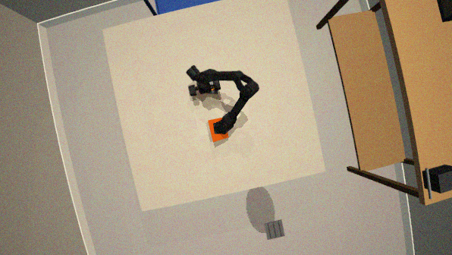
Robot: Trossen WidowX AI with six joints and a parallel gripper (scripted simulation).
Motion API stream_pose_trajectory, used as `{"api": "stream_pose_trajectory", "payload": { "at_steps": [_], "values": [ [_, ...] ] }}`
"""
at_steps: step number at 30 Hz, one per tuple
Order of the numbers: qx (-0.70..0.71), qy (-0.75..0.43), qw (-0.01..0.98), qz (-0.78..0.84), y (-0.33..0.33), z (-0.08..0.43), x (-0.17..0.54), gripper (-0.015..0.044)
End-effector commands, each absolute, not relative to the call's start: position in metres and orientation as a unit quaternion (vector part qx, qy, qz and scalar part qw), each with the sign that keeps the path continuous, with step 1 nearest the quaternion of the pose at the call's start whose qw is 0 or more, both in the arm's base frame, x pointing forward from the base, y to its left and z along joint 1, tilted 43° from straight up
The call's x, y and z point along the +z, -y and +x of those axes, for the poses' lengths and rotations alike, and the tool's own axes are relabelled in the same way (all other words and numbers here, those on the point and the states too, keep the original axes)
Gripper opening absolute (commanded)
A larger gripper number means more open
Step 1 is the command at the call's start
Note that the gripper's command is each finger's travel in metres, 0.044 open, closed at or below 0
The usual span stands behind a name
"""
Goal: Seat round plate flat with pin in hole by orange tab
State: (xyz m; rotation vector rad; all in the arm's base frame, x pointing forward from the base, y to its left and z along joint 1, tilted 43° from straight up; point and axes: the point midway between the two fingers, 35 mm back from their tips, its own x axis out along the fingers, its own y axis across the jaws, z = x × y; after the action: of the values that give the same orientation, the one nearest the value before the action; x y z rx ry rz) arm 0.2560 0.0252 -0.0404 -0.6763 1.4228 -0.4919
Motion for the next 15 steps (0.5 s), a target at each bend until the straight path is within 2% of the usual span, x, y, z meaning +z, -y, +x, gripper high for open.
{"api": "stream_pose_trajectory", "payload": {
  "at_steps": [1, 15],
  "values": [
    [-0.218, -0.630, 0.684, -0.297, -0.038, 0.256, -0.028, 0.0000],
    [-0.216, -0.630, 0.683, -0.300, -0.047, 0.253, -0.019, 0.0000]
  ]
}}
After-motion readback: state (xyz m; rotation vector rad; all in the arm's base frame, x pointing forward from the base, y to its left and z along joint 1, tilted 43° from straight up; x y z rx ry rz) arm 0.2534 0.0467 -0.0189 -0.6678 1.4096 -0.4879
